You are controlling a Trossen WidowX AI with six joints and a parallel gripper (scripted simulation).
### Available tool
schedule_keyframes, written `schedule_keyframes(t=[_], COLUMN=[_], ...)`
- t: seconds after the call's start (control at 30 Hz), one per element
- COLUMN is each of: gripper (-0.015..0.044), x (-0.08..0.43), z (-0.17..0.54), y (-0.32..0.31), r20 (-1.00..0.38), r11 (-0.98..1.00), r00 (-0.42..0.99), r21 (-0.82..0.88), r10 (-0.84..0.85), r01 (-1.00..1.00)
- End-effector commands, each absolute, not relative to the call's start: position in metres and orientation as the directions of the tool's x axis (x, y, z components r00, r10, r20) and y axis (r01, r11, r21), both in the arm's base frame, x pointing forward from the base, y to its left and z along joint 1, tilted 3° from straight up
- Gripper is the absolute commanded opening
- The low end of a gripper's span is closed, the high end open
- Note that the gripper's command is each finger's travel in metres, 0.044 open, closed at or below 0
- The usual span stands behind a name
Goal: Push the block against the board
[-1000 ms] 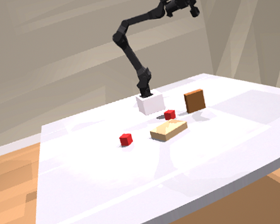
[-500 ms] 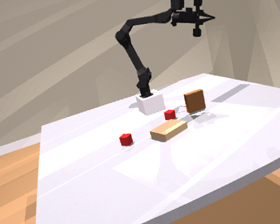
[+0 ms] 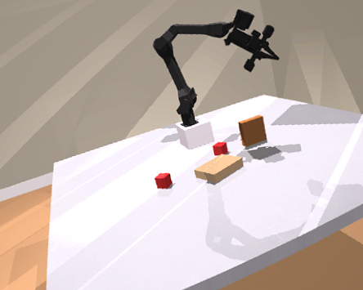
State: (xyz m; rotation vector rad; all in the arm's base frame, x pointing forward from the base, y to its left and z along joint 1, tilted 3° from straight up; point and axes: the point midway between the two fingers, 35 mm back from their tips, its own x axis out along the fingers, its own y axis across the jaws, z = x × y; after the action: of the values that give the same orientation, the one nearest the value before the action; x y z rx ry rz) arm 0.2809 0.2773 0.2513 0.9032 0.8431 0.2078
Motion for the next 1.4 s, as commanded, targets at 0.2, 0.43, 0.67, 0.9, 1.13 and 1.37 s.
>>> schedule_keyframes(t=[0.2,0.43,0.67,0.9,1.13,1.37], gripper=[0.0,0.0,0.0,0.0,0.0,0.0], x=[0.267,0.249,0.225,0.198,0.198,0.2], z=[0.183,0.141,0.107,0.082,0.055,0.03], y=[0.252,0.226,0.198,0.17,0.168,0.168], r20=[-0.763,-0.881,-0.961,-0.997,-0.998,-0.998], r11=[0.817,0.915,0.972,0.996,0.997,0.997], r00=[0.533,0.4,0.246,0.08,0.064,0.063], r21=[0.538,0.352,0.171,0.015,0.001,-0.001], r10=[0.367,0.252,0.129,0.008,-0.005,-0.006], r01=[0.208,0.199,0.159,0.093,0.083,0.08])
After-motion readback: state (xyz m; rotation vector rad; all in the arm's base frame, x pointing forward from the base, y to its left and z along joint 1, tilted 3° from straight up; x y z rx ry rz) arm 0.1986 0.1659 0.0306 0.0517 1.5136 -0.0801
